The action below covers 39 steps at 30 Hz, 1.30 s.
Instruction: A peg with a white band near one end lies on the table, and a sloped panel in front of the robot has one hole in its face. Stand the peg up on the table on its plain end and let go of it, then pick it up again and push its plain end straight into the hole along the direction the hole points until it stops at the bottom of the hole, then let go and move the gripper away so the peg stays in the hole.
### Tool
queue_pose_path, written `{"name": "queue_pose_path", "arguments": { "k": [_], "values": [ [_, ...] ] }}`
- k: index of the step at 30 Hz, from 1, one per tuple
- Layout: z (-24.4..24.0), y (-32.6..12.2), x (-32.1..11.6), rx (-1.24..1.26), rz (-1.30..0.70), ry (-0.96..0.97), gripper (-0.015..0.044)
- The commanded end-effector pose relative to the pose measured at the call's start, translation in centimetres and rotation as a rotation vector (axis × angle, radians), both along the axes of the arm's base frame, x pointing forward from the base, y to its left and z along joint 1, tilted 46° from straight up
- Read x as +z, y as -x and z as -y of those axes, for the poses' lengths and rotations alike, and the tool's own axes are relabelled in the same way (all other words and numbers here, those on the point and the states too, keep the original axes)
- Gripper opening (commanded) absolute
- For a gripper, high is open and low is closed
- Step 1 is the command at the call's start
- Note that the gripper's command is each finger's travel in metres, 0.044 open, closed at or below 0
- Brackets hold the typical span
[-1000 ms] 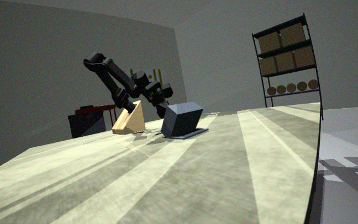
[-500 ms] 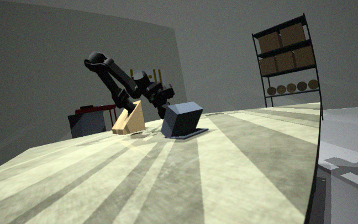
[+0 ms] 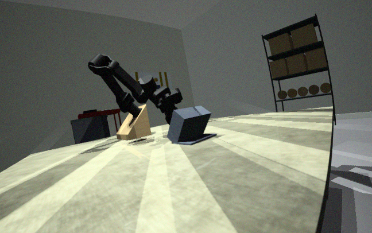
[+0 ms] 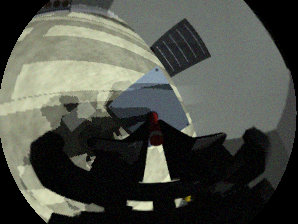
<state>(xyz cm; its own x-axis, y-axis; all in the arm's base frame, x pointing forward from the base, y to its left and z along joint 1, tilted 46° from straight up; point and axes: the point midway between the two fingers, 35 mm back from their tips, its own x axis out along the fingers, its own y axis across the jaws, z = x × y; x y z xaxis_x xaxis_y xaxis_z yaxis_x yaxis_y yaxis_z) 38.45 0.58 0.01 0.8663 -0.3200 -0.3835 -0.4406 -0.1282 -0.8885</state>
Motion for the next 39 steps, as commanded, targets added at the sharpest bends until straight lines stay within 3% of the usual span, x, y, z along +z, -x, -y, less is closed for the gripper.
{"name": "queue_pose_path", "arguments": {
  "k": [1,20,36,39],
  "values": [
    [0.01,-0.25,-0.37,0.006,-0.007,0.003,0.0],
    [0.19,-0.5,-0.22,0.0,0.002,0.0,0.0],
    [0.09,-0.35,-0.12,0.001,0.001,-0.001,0.042],
    [-0.07,-0.1,0.04,0.001,0.0,-0.001,0.044]
  ]
}}
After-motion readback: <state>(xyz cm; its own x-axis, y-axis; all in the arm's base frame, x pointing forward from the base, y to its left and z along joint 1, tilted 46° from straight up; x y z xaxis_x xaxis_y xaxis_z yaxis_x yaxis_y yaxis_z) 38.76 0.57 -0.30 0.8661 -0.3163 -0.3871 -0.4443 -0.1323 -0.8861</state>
